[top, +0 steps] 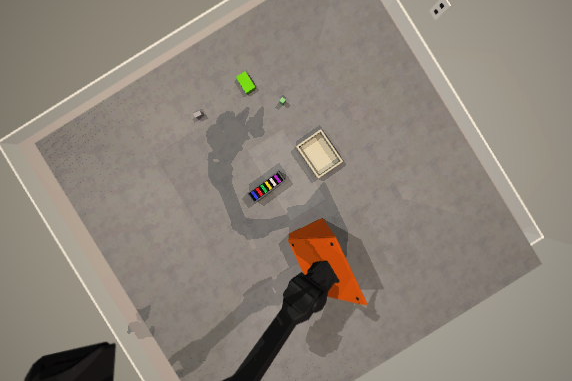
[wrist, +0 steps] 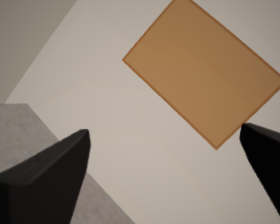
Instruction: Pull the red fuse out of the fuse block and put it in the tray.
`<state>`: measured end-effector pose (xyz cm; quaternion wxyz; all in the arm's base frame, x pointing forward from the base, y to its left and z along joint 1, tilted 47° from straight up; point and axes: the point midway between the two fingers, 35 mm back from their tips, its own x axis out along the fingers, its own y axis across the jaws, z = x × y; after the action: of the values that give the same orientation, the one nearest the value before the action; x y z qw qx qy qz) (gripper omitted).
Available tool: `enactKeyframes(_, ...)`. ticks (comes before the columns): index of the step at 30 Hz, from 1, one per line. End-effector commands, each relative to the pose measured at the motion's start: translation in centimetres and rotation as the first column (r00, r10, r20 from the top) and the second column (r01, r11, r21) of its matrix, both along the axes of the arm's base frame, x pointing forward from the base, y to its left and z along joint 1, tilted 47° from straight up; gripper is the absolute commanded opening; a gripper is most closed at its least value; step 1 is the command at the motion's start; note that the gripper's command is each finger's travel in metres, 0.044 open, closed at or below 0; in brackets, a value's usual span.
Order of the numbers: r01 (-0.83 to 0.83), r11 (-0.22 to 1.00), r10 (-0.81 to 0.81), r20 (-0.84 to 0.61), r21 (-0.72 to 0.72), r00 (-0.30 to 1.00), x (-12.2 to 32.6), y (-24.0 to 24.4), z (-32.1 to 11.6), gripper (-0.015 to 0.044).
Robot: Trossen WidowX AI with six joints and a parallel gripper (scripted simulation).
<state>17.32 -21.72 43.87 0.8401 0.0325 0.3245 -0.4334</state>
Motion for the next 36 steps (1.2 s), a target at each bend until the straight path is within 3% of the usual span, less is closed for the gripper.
enactKeyframes(1, -0.008, 1.0, 0.008, -0.002, 0.005, 1.0, 0.2, 0.0, -0.2, 0.0374)
enactKeyframes(6, -0.196, 0.968, 0.205, -0.043, 0.155, 0.978, 5.8, 0.5, -5.6, 0.0242)
enactKeyframes(13, -0.42, 0.827, 0.477, -0.071, 0.374, 0.876, 12.1, 4.0, -14.3, 0.0068)
enactKeyframes(24, -0.575, 0.398, 0.776, 0.073, 0.715, 0.627, 15.9, 14.5, -28.6, 0.0068)
enactKeyframes(32, -0.504, -0.001, 0.813, 0.294, 0.864, 0.502, 13.2, 23.6, -36.9, 0.0068)
enactKeyframes(36, -0.479, -0.068, 0.805, 0.332, 0.875, 0.492, 12.5, 25.1, -37.9, 0.0068)
